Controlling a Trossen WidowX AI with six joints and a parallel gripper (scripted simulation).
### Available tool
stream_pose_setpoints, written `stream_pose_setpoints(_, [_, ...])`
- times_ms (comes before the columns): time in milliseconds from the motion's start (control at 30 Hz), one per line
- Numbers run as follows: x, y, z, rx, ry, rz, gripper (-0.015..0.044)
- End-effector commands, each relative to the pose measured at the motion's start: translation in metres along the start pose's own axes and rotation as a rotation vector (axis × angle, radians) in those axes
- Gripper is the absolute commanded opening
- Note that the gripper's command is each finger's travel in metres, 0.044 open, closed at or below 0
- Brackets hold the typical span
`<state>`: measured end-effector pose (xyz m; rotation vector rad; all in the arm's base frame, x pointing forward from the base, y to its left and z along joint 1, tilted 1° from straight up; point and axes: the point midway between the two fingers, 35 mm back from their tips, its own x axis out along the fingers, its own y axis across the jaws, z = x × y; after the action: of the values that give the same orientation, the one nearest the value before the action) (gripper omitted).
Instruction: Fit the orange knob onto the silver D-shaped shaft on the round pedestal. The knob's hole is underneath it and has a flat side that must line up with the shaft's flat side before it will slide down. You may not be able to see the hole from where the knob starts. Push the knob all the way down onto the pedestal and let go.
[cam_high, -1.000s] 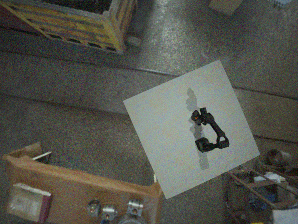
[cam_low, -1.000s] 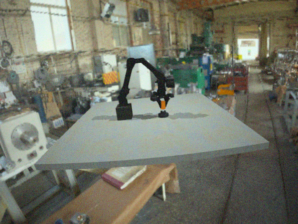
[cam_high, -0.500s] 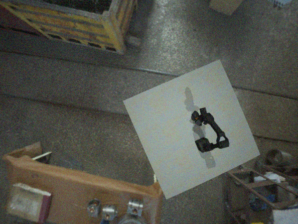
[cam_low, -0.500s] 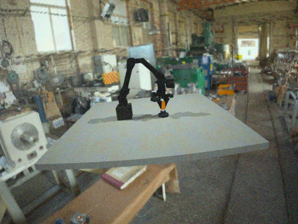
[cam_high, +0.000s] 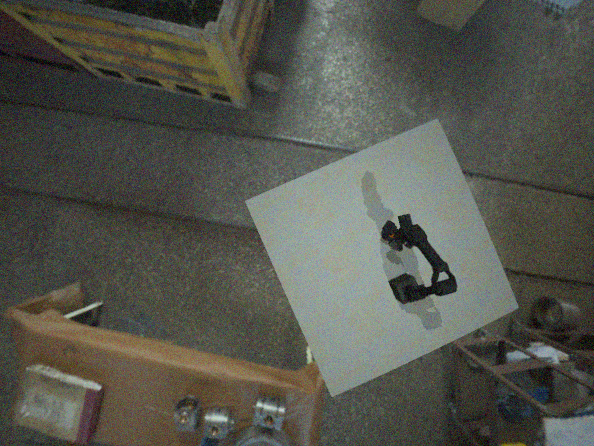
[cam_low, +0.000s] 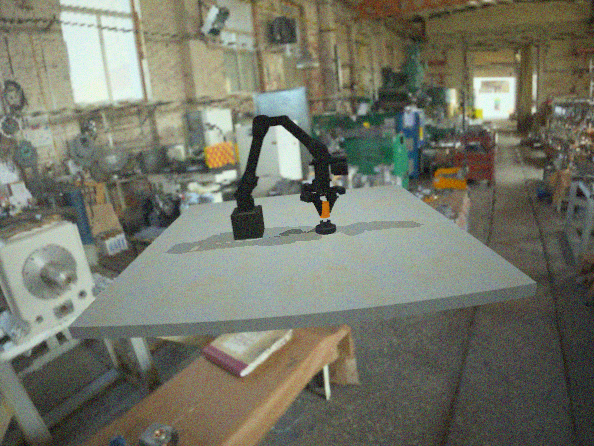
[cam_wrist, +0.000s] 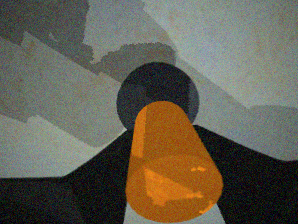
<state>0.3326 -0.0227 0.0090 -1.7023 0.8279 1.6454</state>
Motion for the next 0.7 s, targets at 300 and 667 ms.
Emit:
stream_pose_setpoints(300, [0.0005, -0.0011, 0.0004, -0.214, 0.001, -0.006, 0.0])
stream_pose_setpoints(667, [0.0018, -0.001, 0.0, -0.214, 0.001, -0.006, 0.0])
